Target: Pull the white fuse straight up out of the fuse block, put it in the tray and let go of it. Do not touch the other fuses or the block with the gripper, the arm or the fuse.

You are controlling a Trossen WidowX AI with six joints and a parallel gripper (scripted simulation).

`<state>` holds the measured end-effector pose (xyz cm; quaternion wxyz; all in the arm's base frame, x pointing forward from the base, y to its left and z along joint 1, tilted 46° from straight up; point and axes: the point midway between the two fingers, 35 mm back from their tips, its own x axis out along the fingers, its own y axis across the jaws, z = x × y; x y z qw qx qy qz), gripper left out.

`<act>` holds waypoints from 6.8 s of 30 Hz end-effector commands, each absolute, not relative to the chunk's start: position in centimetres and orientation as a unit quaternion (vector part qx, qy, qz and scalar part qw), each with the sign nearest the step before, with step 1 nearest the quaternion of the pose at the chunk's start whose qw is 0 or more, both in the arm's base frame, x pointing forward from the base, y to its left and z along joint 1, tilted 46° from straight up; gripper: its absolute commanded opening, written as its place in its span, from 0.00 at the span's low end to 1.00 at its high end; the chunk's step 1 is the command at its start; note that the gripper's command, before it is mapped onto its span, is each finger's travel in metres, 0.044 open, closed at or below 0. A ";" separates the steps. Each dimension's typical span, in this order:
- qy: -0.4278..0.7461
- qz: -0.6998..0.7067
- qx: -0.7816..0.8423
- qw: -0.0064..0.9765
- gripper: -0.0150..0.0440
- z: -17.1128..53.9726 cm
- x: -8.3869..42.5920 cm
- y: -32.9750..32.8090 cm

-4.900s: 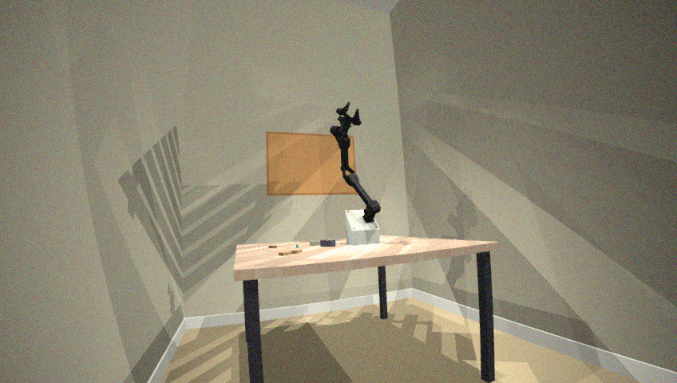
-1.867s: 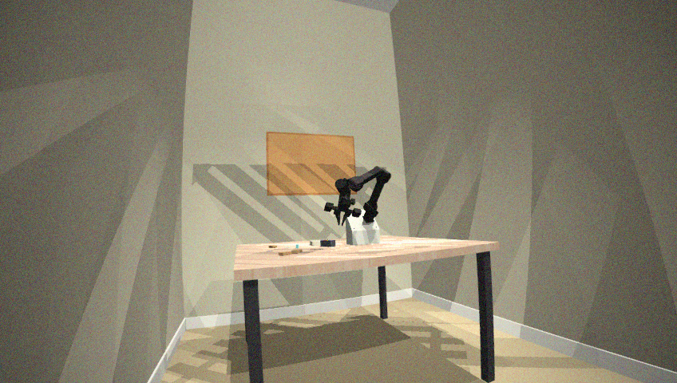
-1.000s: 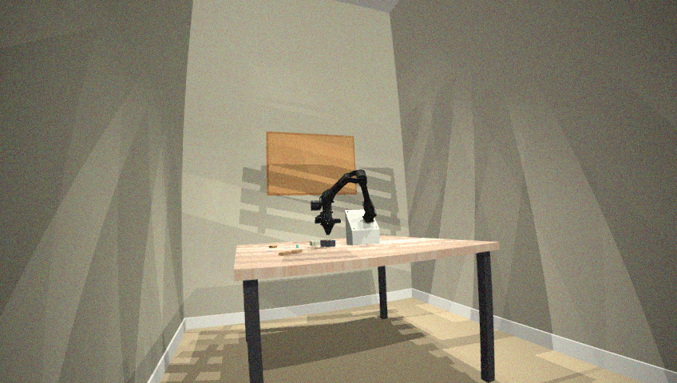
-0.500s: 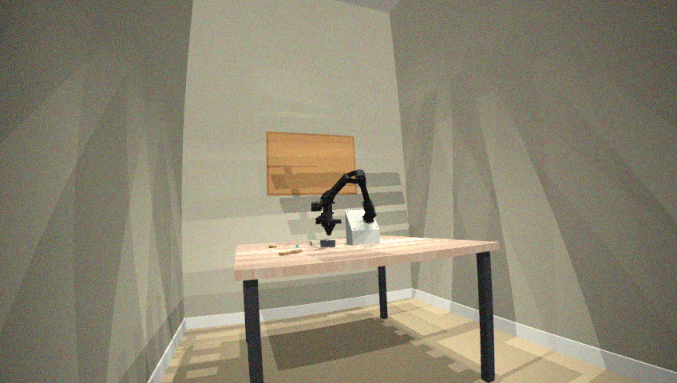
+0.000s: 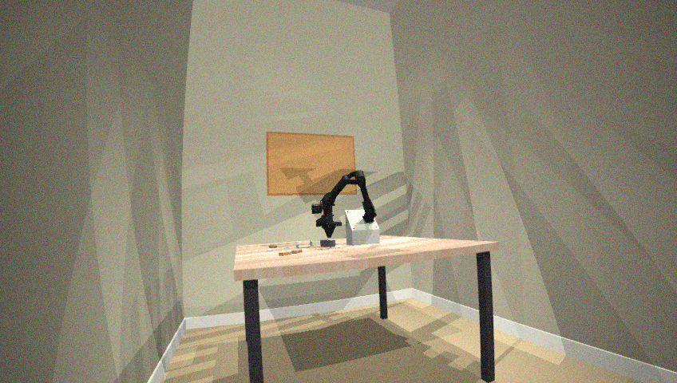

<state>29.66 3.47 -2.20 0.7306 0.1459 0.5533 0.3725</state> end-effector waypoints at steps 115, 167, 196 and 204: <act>0.552 0.373 0.149 0.731 0.25 -1.3 29.5 2.7; 0.556 0.365 0.143 0.733 0.25 -4.6 30.8 -5.8; 0.553 0.369 0.144 0.733 0.25 -12.9 29.5 -12.9; 0.553 0.369 0.144 0.733 0.25 -13.8 29.7 -12.0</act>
